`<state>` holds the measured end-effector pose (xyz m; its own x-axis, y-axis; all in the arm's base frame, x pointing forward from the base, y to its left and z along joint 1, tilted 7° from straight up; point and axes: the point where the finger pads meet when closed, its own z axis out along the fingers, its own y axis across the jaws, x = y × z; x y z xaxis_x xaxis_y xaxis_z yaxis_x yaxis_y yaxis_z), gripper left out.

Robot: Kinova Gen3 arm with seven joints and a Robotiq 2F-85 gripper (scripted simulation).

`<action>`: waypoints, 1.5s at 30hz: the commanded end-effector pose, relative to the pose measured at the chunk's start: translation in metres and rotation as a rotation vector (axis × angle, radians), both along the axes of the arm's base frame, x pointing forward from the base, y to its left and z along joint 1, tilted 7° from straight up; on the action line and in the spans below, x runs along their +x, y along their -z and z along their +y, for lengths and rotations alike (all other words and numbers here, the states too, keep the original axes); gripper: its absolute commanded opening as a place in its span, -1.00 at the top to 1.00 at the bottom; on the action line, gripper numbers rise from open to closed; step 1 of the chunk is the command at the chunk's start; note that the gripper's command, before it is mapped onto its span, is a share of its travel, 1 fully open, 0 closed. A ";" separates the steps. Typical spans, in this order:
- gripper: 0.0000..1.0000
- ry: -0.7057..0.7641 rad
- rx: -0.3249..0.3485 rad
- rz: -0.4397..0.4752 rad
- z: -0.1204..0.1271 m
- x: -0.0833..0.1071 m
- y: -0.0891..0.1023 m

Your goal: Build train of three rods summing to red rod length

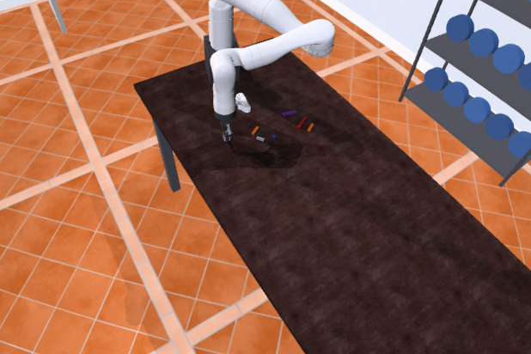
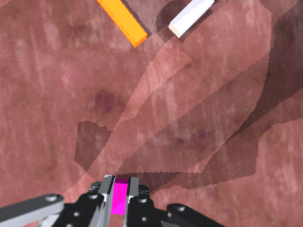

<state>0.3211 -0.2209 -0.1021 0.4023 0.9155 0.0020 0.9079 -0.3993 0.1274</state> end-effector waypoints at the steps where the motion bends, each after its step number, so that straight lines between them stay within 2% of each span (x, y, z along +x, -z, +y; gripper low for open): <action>1: 0.91 -0.001 -0.004 -0.003 -0.002 0.001 0.000; 6: 0.91 0.003 -0.006 -0.004 -0.002 -0.001 -0.012; 14: 0.91 0.004 -0.005 -0.001 0.001 -0.007 -0.057; 16: 0.91 0.004 -0.005 -0.001 0.001 -0.007 -0.057; 24: 0.91 0.009 -0.006 -0.004 0.001 -0.012 -0.093; 28: 0.91 0.008 -0.006 -0.004 0.002 -0.012 -0.098; 45: 0.91 0.007 -0.006 -0.004 0.002 -0.012 -0.098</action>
